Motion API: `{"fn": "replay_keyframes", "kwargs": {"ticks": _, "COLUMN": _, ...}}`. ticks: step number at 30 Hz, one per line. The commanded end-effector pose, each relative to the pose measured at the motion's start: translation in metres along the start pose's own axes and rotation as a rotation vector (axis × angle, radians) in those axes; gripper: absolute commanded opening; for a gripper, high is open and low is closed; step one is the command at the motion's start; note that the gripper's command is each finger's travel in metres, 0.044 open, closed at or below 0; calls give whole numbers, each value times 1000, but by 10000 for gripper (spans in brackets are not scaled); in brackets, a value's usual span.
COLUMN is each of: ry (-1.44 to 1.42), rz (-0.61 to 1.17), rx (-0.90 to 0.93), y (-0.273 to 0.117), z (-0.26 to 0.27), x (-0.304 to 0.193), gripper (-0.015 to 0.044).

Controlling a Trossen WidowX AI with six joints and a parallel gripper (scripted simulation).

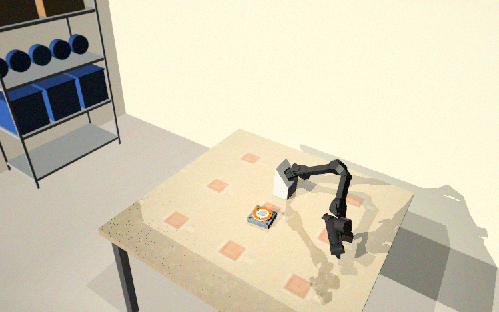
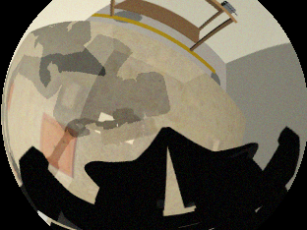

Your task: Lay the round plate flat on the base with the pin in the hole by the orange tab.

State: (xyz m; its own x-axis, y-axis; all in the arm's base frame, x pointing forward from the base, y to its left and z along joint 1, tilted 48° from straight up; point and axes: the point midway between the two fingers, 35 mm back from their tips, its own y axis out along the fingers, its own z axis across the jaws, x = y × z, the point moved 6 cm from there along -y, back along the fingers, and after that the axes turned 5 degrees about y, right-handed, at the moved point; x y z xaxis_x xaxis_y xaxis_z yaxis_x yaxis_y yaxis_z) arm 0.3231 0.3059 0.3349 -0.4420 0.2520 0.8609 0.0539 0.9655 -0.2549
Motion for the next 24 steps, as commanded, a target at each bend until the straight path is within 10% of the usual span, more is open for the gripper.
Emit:
{"fn": "replay_keyframes", "kwargs": {"ticks": 1, "ry": 192, "rz": 131, "rx": -33, "y": -19, "z": -8, "x": -63, "gripper": 0}}
{"fn": "replay_keyframes", "kwargs": {"ticks": 24, "ry": 1527, "rz": 602, "rx": -194, "y": -210, "z": 119, "x": -343, "gripper": 0}}
